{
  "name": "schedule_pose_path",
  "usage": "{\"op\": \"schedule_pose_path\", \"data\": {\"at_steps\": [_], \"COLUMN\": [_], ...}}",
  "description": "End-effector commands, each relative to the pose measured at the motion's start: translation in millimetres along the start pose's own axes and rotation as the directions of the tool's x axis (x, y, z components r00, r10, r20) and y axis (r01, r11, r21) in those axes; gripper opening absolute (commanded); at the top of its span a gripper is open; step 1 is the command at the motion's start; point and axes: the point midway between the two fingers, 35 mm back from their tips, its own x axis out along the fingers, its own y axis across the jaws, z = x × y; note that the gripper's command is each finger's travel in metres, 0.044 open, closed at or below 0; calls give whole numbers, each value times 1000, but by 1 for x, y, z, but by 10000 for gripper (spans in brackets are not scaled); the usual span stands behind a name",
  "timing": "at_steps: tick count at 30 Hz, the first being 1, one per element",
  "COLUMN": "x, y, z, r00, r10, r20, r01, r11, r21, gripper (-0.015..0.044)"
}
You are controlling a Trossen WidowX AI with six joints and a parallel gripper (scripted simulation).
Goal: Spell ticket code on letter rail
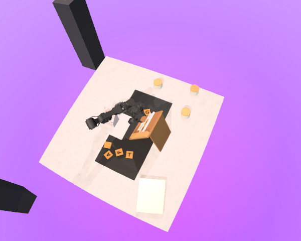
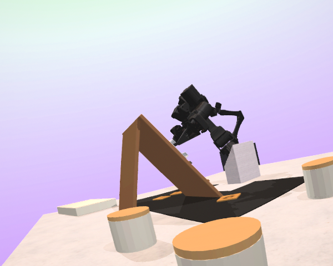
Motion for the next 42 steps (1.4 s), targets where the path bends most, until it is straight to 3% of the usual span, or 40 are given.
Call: {"op": "schedule_pose_path", "data": {"at_steps": [1,16,27,36,42], "x": [-3,-14,-12,-12,2], "y": [-1,-3,-1,0,23], "z": [0,1,0,1,13], "r00": [1000,1000,1000,1000,982], "r10": [-4,-3,0,3,51], "r20": [0,-1,-1,-6,-181], "r01": [4,3,0,-3,-53], "r11": [1000,1000,1000,1000,999], "r21": [4,4,0,-1,-6], "gripper": [295,295,6,0,0]}}
